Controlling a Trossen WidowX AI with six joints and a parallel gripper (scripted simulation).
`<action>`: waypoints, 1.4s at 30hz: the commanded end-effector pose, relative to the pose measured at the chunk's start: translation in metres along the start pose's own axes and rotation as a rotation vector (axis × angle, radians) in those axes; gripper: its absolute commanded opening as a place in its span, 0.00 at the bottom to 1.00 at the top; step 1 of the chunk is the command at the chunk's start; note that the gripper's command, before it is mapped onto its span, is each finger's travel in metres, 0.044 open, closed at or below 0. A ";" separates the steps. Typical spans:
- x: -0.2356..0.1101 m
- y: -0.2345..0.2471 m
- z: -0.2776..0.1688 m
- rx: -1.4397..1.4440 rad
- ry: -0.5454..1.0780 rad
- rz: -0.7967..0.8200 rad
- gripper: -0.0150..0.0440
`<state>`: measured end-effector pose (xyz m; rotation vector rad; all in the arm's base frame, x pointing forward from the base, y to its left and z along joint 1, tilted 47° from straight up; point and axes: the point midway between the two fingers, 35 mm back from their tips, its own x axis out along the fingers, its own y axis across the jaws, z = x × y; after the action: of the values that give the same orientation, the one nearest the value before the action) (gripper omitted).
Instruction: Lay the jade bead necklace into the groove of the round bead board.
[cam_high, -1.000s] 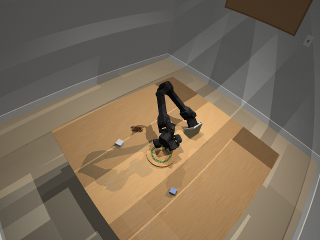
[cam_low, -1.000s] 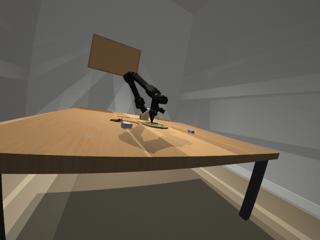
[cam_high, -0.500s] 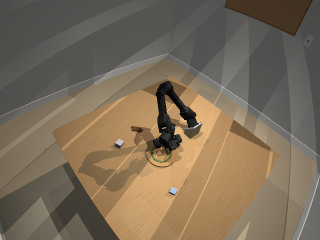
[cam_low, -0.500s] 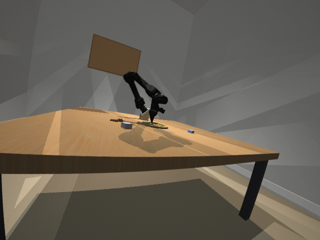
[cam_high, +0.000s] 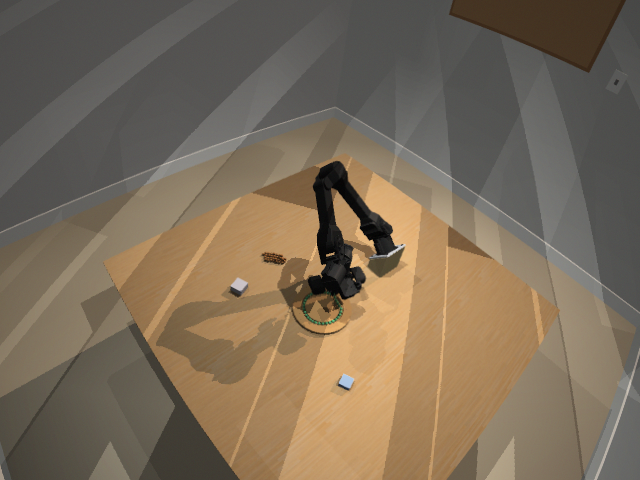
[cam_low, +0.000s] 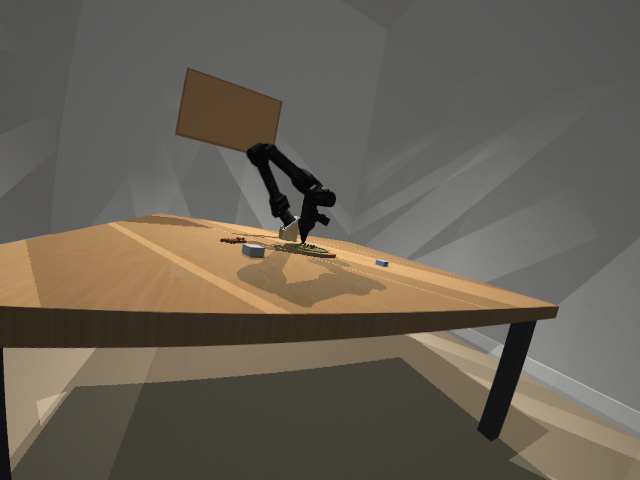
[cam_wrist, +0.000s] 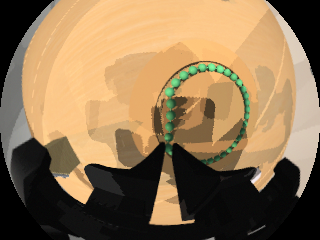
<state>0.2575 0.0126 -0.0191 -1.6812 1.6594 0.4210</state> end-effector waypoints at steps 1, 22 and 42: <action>0.000 0.003 -0.002 0.003 0.000 0.003 0.25; 0.005 0.001 -0.001 0.014 -0.005 0.001 0.65; 0.000 0.002 -0.001 0.003 0.000 0.003 1.00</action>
<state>0.2541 0.0108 -0.0194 -1.6833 1.6642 0.4236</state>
